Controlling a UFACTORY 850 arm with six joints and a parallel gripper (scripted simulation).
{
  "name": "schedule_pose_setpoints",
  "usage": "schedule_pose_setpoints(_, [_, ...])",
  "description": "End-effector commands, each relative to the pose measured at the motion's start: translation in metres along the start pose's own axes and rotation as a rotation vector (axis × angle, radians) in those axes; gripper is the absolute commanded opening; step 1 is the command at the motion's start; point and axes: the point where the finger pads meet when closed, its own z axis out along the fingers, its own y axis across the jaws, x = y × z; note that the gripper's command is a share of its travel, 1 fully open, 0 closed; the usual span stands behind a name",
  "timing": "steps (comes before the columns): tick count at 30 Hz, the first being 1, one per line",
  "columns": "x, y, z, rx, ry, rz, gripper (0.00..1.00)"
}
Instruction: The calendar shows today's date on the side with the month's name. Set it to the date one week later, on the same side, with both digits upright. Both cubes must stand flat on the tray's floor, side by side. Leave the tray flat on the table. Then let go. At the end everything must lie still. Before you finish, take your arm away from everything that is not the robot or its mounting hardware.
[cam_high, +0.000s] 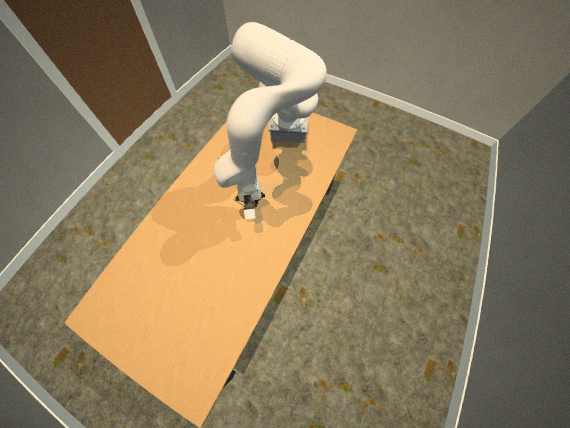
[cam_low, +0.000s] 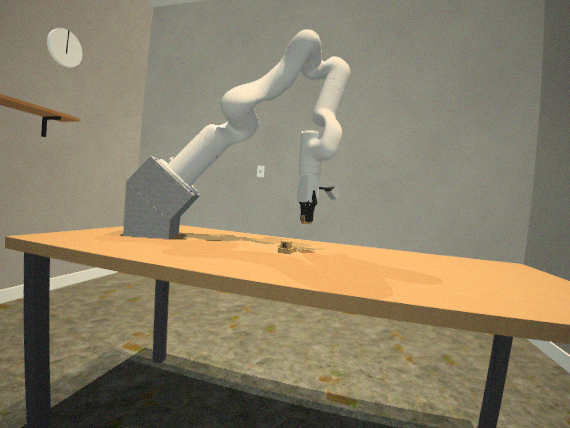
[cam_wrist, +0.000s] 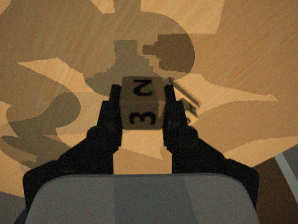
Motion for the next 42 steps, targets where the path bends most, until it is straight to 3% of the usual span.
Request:
schedule_pose_setpoints(1, [-0.003,-0.006,-0.001,0.015,-0.011,0.149,0.29])
schedule_pose_setpoints(17, [-0.015,-0.023,-0.003,0.005,-0.022,0.588,0.29])
schedule_pose_setpoints(24, [-0.019,-0.027,-0.004,0.002,-0.024,0.688,0.29])
schedule_pose_setpoints(42, [-0.019,-0.028,-0.004,0.001,-0.025,0.719,0.29])
